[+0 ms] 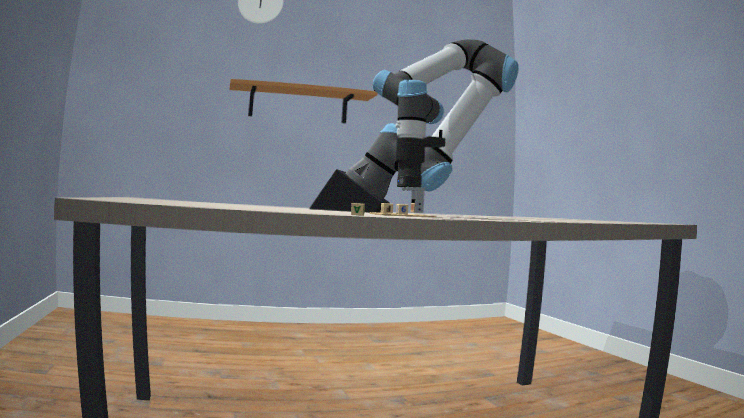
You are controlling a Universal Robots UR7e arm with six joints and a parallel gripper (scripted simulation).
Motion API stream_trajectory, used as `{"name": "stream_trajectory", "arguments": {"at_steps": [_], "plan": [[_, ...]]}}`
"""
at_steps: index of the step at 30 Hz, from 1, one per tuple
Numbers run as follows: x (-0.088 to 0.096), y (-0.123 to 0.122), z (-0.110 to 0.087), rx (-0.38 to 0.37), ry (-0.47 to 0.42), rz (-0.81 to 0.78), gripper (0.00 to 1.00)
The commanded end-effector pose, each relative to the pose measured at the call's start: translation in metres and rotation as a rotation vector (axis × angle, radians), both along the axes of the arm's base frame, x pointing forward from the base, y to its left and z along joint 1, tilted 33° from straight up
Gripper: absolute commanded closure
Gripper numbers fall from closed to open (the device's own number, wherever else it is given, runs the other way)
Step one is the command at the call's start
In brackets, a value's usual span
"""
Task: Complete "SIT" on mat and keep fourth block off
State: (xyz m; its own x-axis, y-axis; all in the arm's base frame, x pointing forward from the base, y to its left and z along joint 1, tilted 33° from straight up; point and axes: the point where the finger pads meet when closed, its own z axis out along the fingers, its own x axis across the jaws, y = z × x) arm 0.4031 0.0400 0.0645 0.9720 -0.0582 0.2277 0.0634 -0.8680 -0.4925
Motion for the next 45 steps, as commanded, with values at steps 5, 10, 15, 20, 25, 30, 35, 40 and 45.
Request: {"name": "stream_trajectory", "arguments": {"at_steps": [5, 10, 15, 20, 25, 30, 35, 40, 45], "plan": [[0.0003, -0.0003, 0.0002, -0.001, -0.001, 0.0, 0.51], [0.0003, -0.0003, 0.0002, -0.001, -0.001, 0.0, 0.51], [0.0003, -0.0003, 0.0002, -0.001, -0.001, 0.0, 0.51], [0.0003, -0.0003, 0.0002, -0.001, -0.001, 0.0, 0.51], [0.0003, -0.0003, 0.0002, -0.001, -0.001, 0.0, 0.51], [0.0004, -0.0001, -0.0002, -0.001, -0.001, 0.0, 0.51], [0.0007, 0.0006, -0.0013, -0.001, -0.001, 0.0, 0.51], [0.0011, 0.0013, -0.0026, -0.001, -0.001, 0.0, 0.51], [0.0012, 0.0017, -0.0031, -0.001, -0.001, 0.0, 0.51]]}}
